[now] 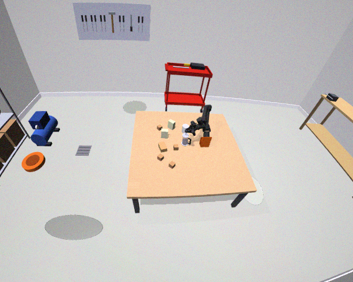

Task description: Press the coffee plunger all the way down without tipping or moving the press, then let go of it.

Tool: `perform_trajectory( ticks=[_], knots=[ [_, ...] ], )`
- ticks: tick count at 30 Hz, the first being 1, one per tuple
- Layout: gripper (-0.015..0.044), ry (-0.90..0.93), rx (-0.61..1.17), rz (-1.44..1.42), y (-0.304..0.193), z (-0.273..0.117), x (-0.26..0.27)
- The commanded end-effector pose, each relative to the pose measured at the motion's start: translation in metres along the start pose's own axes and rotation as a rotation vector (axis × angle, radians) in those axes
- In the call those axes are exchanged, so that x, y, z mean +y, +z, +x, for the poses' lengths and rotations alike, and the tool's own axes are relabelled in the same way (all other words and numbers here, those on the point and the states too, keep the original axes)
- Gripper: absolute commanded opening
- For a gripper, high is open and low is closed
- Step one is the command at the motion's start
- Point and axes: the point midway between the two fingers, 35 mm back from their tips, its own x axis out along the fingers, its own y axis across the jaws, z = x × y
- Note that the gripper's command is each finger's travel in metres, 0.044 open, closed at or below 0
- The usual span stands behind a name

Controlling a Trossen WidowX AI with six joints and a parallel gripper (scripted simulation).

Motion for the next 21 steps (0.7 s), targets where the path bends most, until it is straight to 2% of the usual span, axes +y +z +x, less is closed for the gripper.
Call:
perform_trajectory(
  ticks=[1,21],
  knots=[
    [0.0127,0.011,0.028,-0.033,-0.020,0.007,0.002],
    [0.0127,-0.002,0.006,-0.038,-0.031,0.027,0.000]
  ],
)
